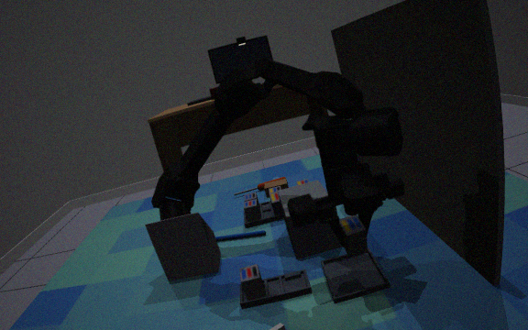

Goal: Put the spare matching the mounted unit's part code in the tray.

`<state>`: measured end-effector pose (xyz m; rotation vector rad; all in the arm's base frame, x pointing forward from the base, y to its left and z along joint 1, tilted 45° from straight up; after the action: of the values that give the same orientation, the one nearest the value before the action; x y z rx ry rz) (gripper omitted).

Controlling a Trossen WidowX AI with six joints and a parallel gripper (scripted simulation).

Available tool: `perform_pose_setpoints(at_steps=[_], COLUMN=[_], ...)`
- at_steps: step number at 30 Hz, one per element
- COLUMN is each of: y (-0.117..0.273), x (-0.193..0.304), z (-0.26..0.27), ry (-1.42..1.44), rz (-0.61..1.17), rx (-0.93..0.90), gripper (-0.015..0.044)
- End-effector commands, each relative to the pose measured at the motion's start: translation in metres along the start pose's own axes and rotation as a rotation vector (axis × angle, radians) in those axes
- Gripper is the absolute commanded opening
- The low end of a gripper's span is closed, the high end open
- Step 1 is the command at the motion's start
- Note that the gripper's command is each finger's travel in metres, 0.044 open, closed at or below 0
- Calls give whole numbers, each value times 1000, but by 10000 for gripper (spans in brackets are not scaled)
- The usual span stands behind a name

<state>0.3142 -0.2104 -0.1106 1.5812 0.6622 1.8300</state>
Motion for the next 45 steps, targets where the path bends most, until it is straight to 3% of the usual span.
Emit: perform_pose_setpoints(at_steps=[1,45], y=[-5,-38], x=[1,6], z=[0,-3], ry=[-5,-4], rz=[5,9], rx=[-1,-2], gripper=[0,0])
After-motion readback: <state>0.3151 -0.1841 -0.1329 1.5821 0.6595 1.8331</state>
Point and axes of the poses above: the point midway between the two fingers, 35 mm back from their tips, its own y axis back along the fingers, its own z axis across the jaws, x = y × z, the point moved 1 cm from there along y, back along the fingers, and after that the axes turned 9 degrees about y, right-handed, at the moved point
